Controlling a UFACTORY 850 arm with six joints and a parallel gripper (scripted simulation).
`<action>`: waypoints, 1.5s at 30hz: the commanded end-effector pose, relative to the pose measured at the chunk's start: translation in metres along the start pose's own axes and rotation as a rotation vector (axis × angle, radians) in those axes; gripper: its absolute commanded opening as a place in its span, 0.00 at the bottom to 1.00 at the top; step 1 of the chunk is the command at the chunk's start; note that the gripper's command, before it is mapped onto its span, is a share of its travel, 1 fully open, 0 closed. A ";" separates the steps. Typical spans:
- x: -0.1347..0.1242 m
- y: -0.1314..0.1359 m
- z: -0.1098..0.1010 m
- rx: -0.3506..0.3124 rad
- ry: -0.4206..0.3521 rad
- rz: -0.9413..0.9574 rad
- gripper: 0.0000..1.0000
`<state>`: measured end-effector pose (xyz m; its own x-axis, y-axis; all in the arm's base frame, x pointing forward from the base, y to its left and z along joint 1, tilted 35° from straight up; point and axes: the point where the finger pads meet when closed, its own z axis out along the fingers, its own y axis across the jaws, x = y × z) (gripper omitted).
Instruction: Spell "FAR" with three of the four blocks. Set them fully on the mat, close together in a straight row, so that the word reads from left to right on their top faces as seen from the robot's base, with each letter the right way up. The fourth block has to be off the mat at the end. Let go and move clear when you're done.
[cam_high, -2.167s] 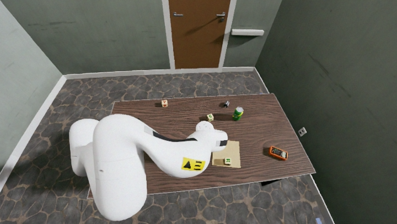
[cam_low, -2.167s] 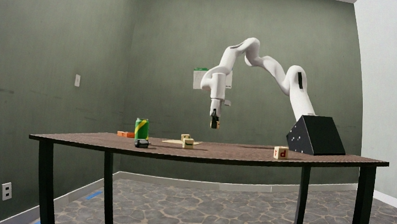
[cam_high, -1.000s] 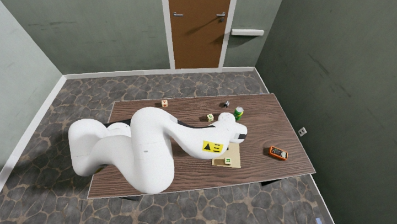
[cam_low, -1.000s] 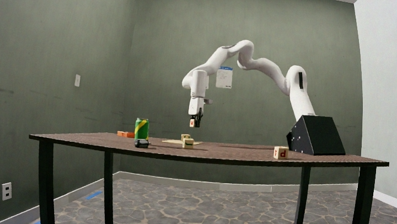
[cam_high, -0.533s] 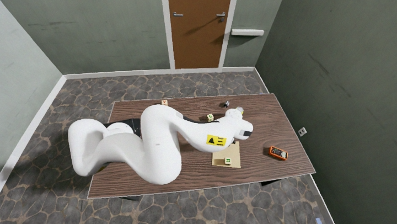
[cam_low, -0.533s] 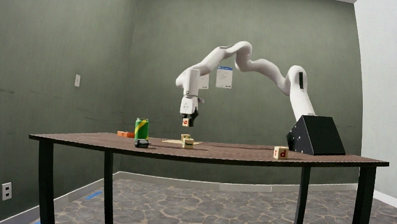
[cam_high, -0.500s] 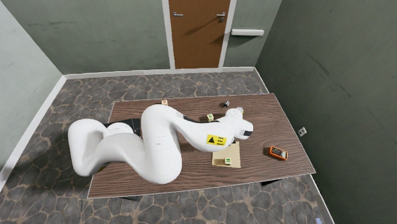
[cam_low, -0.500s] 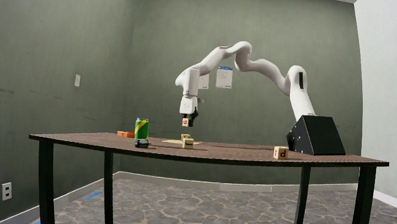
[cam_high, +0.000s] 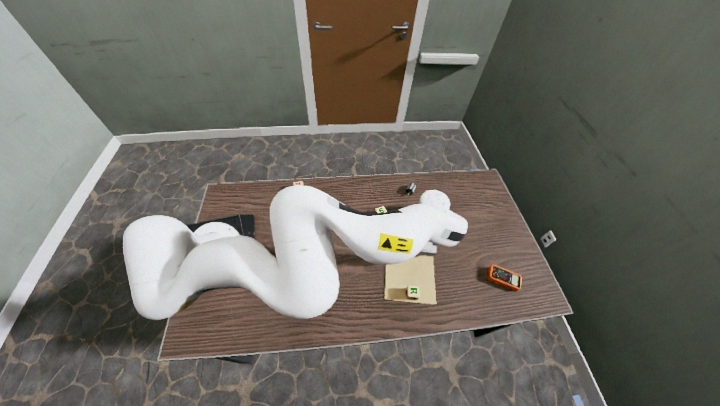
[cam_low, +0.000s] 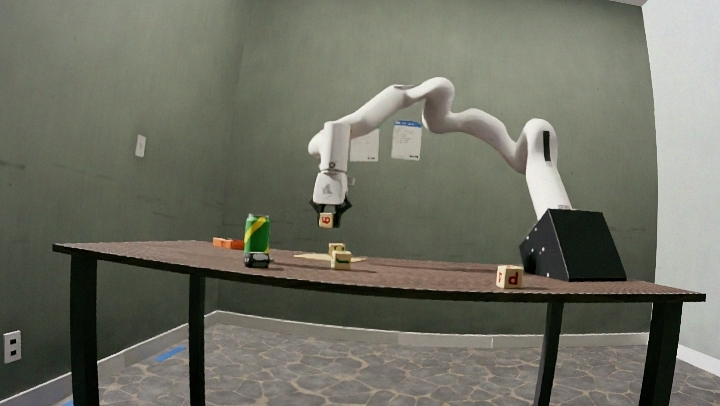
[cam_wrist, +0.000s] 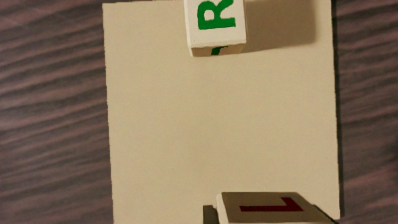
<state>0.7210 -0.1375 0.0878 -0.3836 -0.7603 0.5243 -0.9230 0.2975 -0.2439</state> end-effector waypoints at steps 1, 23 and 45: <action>-0.006 -0.005 -0.001 -0.018 -0.004 -0.061 0.44; -0.008 -0.007 0.001 -0.019 -0.005 -0.084 0.44; -0.008 -0.006 0.080 -0.019 -0.005 -0.084 0.44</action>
<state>0.7296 -0.1702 0.0316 -0.3038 -0.7861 0.5383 -0.9527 0.2440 -0.1813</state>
